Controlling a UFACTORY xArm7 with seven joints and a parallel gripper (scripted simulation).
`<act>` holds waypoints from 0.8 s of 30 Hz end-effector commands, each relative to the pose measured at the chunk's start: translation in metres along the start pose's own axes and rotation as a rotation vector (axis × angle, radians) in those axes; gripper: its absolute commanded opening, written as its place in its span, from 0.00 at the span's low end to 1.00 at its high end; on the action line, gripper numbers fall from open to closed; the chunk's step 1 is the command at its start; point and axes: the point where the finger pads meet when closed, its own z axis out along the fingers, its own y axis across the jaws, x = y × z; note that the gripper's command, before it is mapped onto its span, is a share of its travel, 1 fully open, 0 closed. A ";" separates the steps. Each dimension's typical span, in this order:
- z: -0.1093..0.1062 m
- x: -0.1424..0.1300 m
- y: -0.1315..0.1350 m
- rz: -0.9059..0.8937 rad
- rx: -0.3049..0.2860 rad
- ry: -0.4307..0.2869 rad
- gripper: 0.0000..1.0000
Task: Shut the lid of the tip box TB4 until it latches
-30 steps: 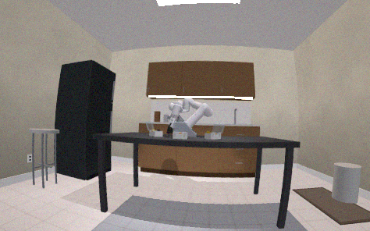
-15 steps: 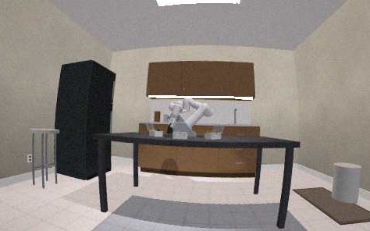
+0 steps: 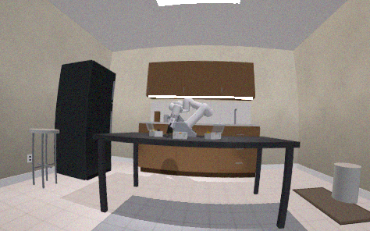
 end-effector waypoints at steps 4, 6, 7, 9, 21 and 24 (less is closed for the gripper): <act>-0.001 0.001 -0.001 0.000 0.002 0.002 1.00; -0.001 0.001 -0.001 0.000 0.002 0.002 1.00; -0.001 0.001 -0.001 0.000 0.002 0.002 1.00; -0.001 0.001 -0.001 0.000 0.002 0.002 1.00; -0.054 0.015 0.000 0.001 0.002 0.002 1.00; -0.068 0.019 0.000 0.001 0.002 0.002 1.00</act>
